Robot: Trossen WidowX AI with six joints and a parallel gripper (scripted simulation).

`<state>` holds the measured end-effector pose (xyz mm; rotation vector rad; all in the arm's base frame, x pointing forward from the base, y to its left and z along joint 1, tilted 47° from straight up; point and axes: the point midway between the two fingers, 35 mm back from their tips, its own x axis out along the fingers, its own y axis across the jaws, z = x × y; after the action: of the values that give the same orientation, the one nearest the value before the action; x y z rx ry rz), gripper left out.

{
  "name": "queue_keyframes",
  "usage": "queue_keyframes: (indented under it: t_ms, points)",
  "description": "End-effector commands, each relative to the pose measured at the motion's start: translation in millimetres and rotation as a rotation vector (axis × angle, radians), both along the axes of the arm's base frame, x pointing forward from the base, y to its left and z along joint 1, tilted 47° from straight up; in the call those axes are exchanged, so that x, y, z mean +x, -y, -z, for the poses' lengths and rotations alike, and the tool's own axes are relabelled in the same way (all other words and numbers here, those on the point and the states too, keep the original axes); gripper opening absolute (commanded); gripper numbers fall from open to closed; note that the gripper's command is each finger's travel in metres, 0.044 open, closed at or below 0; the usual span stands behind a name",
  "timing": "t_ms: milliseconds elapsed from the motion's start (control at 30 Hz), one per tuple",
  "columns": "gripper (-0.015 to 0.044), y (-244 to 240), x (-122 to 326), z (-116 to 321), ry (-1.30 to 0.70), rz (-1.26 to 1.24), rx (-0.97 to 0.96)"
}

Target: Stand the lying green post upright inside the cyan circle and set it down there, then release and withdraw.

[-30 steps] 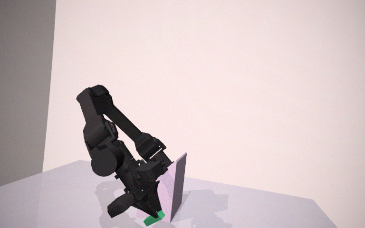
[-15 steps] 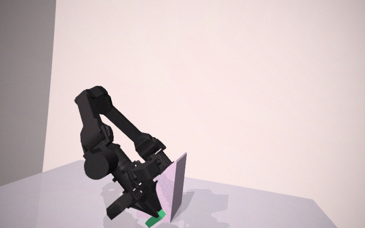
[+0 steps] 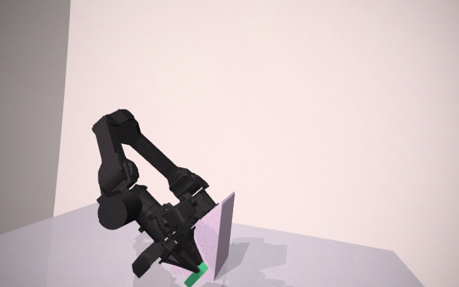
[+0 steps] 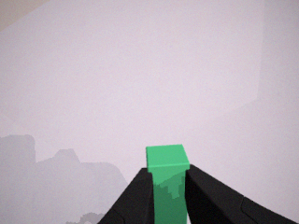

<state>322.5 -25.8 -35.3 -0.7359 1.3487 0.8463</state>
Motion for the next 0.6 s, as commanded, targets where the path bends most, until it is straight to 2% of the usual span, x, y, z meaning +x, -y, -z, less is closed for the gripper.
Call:
queue_keyframes:
  t_ms: [0,567]
  points:
    - [0.0023,0.9,-3.0,0.9,0.008,-0.005,0.021]
    - [0.0023,2.0,-1.5,-3.9,0.093,-0.031,0.116]
